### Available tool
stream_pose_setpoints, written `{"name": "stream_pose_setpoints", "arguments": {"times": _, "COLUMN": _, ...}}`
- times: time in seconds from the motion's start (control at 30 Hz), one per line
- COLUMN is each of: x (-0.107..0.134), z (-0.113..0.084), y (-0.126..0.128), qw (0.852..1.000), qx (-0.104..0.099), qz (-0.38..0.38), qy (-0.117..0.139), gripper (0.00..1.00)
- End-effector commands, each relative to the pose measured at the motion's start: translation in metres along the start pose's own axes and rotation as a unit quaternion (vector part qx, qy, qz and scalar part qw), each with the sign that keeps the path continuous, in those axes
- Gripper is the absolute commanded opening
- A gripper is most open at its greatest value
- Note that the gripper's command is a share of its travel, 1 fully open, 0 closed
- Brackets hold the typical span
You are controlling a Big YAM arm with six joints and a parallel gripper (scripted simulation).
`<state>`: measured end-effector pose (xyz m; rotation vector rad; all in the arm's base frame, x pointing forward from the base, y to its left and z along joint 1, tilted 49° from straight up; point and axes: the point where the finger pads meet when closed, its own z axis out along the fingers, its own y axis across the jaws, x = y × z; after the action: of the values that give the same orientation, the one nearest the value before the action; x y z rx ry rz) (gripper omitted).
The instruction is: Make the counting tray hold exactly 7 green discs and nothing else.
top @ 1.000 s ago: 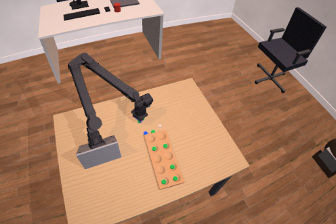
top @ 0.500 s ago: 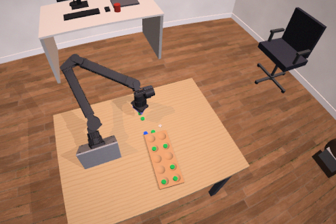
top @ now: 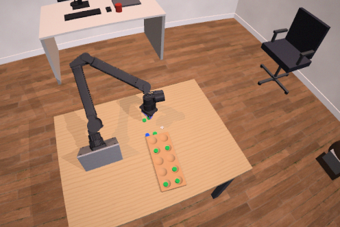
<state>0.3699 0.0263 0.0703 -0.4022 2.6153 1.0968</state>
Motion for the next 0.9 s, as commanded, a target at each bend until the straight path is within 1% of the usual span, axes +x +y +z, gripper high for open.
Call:
{"name": "stream_pose_setpoints", "arguments": {"times": 0.0, "x": -0.009, "z": -0.011, "y": -0.069, "qw": 1.000, "qx": 0.007, "qz": -0.014, "qy": -0.006, "gripper": 0.00}}
{"name": "stream_pose_setpoints", "arguments": {"times": 0.03, "x": -0.009, "z": -0.011, "y": -0.069, "qw": 1.000, "qx": 0.007, "qz": -0.014, "qy": -0.006, "gripper": 0.00}}
{"name": "stream_pose_setpoints", "arguments": {"times": 0.1, "x": 0.000, "z": -0.014, "y": -0.114, "qw": 1.000, "qx": 0.009, "qz": -0.013, "qy": -0.004, "gripper": 0.00}}
{"name": "stream_pose_setpoints", "arguments": {"times": 0.13, "x": 0.000, "z": -0.014, "y": -0.116, "qw": 1.000, "qx": 0.009, "qz": -0.013, "qy": -0.004, "gripper": 0.00}}
{"name": "stream_pose_setpoints", "arguments": {"times": 0.2, "x": 0.015, "z": -0.015, "y": -0.162, "qw": 1.000, "qx": 0.008, "qz": -0.013, "qy": -0.004, "gripper": 0.00}}
{"name": "stream_pose_setpoints", "arguments": {"times": 0.23, "x": 0.024, "z": -0.014, "y": -0.178, "qw": 1.000, "qx": 0.007, "qz": -0.013, "qy": -0.004, "gripper": 0.00}}
{"name": "stream_pose_setpoints", "arguments": {"times": 0.27, "x": 0.025, "z": -0.014, "y": -0.184, "qw": 1.000, "qx": 0.007, "qz": -0.013, "qy": -0.004, "gripper": 0.00}}
{"name": "stream_pose_setpoints", "arguments": {"times": 0.37, "x": 0.055, "z": -0.011, "y": -0.236, "qw": 1.000, "qx": 0.002, "qz": -0.014, "qy": -0.006, "gripper": 0.00}}
{"name": "stream_pose_setpoints", "arguments": {"times": 0.43, "x": 0.055, "z": -0.011, "y": -0.236, "qw": 1.000, "qx": 0.002, "qz": -0.014, "qy": -0.006, "gripper": 0.00}}
{"name": "stream_pose_setpoints", "arguments": {"times": 0.53, "x": 0.078, "z": -0.007, "y": -0.268, "qw": 1.000, "qx": -0.003, "qz": -0.016, "qy": -0.008, "gripper": 0.00}}
{"name": "stream_pose_setpoints", "arguments": {"times": 0.63, "x": 0.087, "z": -0.005, "y": -0.279, "qw": 1.000, "qx": -0.006, "qz": -0.016, "qy": -0.010, "gripper": 0.00}}
{"name": "stream_pose_setpoints", "arguments": {"times": 0.7, "x": 0.080, "z": 0.007, "y": -0.272, "qw": 0.999, "qx": -0.013, "qz": -0.029, "qy": 0.002, "gripper": 0.00}}
{"name": "stream_pose_setpoints", "arguments": {"times": 0.73, "x": 0.069, "z": -0.005, "y": -0.269, "qw": 0.999, "qx": -0.001, "qz": -0.041, "qy": -0.003, "gripper": 0.00}}
{"name": "stream_pose_setpoints", "arguments": {"times": 0.77, "x": 0.069, "z": -0.003, "y": -0.269, "qw": 0.999, "qx": -0.002, "qz": -0.041, "qy": -0.004, "gripper": 0.00}}
{"name": "stream_pose_setpoints", "arguments": {"times": 0.8, "x": 0.077, "z": 0.008, "y": -0.265, "qw": 0.999, "qx": -0.003, "qz": -0.040, "qy": -0.004, "gripper": 0.00}}
{"name": "stream_pose_setpoints", "arguments": {"times": 0.83, "x": 0.093, "z": 0.029, "y": -0.262, "qw": 1.000, "qx": -0.021, "qz": -0.023, "qy": 0.003, "gripper": 0.00}}
{"name": "stream_pose_setpoints", "arguments": {"times": 0.87, "x": 0.093, "z": 0.038, "y": -0.262, "qw": 1.000, "qx": -0.021, "qz": -0.012, "qy": 0.004, "gripper": 0.00}}
